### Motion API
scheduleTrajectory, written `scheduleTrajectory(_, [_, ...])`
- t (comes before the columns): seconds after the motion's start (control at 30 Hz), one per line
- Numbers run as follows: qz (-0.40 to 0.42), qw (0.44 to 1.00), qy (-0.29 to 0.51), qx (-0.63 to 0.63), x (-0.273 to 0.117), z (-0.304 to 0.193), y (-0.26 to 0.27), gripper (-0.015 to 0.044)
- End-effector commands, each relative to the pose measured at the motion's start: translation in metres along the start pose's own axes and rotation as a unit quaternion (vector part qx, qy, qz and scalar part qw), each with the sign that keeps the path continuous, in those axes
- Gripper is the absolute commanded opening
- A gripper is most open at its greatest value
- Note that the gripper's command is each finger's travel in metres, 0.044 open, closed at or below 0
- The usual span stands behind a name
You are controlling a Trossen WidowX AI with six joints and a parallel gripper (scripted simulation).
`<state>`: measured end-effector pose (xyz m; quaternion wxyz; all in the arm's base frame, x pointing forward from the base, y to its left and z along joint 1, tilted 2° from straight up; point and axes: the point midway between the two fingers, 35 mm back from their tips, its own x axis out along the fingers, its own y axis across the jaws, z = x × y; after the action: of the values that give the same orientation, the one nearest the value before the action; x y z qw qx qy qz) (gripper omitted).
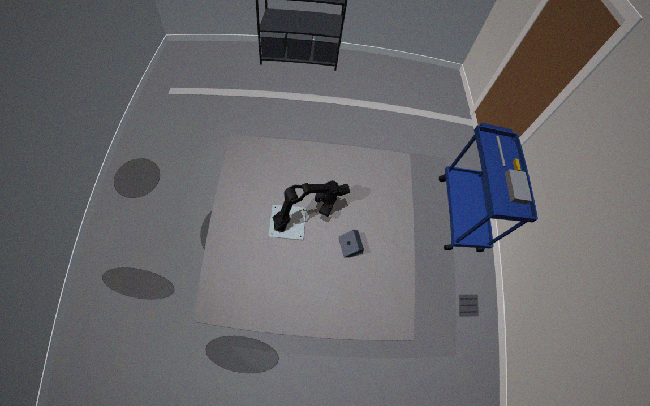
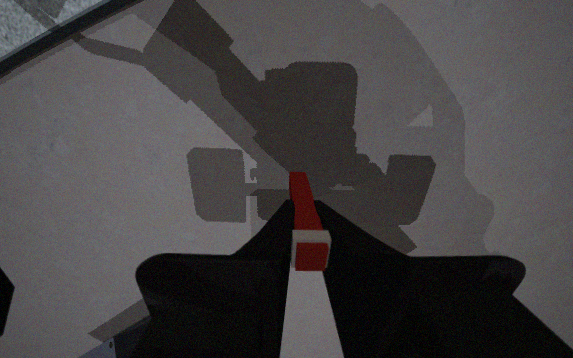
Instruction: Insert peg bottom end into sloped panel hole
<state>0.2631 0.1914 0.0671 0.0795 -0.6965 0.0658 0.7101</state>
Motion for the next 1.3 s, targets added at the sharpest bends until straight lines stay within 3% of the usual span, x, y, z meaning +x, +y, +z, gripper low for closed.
scheduleTrajectory(0.0, [0.000,1.000,0.000,0.000,-0.002,0.000,0.000,0.0000])
scheduleTrajectory(0.8, [0.002,1.000,0.001,-0.002,-0.078,-0.001,-0.003,0.0000])
scheduleTrajectory(1.27, [-0.016,1.000,0.000,0.022,-0.080,-0.010,0.006,0.0000])
